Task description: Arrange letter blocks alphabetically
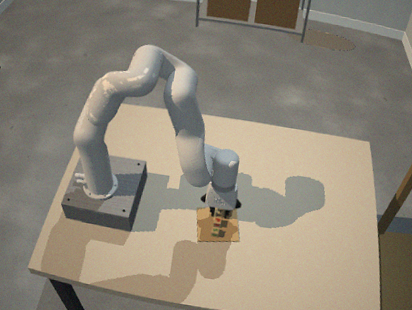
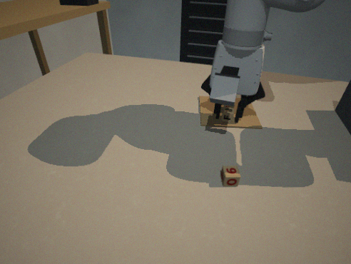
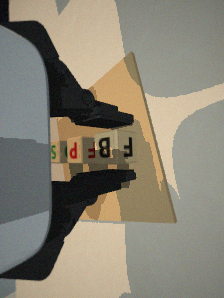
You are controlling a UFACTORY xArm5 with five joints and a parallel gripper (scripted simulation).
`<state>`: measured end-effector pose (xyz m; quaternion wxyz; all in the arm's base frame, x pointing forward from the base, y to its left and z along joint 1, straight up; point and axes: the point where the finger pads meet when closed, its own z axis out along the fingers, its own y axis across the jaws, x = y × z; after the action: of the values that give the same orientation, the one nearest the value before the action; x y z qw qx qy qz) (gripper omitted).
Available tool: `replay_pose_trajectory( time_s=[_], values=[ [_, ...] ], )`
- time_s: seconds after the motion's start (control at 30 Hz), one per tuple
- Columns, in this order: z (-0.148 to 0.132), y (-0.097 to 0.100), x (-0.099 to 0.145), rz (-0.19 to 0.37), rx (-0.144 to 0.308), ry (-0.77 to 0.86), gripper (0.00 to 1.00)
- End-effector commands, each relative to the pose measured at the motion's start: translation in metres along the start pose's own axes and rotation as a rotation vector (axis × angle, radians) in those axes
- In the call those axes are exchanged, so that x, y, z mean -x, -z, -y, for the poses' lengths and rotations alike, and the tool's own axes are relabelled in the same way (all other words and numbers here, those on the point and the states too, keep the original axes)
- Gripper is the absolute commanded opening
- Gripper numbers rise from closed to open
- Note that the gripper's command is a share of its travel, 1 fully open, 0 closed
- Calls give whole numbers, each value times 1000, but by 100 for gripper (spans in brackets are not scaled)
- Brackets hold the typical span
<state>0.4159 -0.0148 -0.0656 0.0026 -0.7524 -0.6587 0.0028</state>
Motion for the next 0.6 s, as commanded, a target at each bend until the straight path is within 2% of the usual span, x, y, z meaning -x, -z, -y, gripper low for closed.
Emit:
replay_pose_trajectory(
  time_s=[0.0, 0.23, 0.57],
  values=[
    [-1, 3, 0, 0, 3, 0, 42],
    [-1, 15, 0, 0, 3, 0, 42],
    [-1, 66, 0, 0, 3, 0, 42]
  ],
)
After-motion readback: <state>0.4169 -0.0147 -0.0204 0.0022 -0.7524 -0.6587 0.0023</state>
